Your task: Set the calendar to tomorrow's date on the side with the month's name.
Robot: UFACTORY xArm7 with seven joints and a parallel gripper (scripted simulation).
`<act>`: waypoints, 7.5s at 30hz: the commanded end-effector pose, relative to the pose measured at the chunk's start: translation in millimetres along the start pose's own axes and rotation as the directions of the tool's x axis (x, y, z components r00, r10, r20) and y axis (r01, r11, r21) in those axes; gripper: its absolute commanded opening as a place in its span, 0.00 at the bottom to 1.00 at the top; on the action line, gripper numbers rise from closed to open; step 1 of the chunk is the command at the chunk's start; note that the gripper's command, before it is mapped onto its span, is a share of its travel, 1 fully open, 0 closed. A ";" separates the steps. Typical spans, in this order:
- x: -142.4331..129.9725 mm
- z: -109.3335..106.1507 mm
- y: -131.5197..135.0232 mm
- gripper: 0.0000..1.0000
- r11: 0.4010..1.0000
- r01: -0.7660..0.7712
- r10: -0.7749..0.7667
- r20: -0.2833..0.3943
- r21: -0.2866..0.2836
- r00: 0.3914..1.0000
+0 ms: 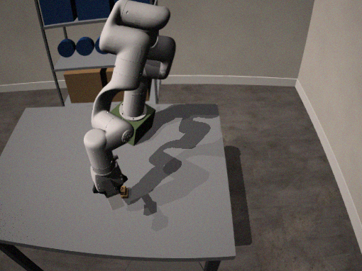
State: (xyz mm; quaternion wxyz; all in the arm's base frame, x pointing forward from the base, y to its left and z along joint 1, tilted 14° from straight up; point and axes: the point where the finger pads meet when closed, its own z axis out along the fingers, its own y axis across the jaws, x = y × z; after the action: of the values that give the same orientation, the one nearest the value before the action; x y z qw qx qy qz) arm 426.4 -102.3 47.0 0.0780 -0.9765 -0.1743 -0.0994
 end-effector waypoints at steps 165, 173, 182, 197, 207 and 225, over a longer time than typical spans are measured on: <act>-86.9 60.3 -19.9 0.27 -0.442 -0.897 0.897 0.003 -0.006 -0.442; -85.4 60.4 -18.3 0.27 -0.442 -0.897 0.897 0.003 -0.006 -0.442; -85.1 60.4 -18.0 0.27 -0.442 -0.897 0.897 0.003 -0.006 -0.442; -85.1 60.4 -18.0 0.27 -0.442 -0.897 0.897 0.003 -0.006 -0.442; -85.1 61.8 -18.0 0.27 -0.442 -0.897 0.897 0.003 -0.006 -0.442; -85.1 72.7 -18.1 0.27 -0.442 -0.897 0.897 0.003 -0.006 -0.442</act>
State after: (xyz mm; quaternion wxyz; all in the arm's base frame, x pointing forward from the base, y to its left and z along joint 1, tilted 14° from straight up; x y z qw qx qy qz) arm 352.4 -99.2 -38.5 0.1240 -0.6643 0.7368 0.0184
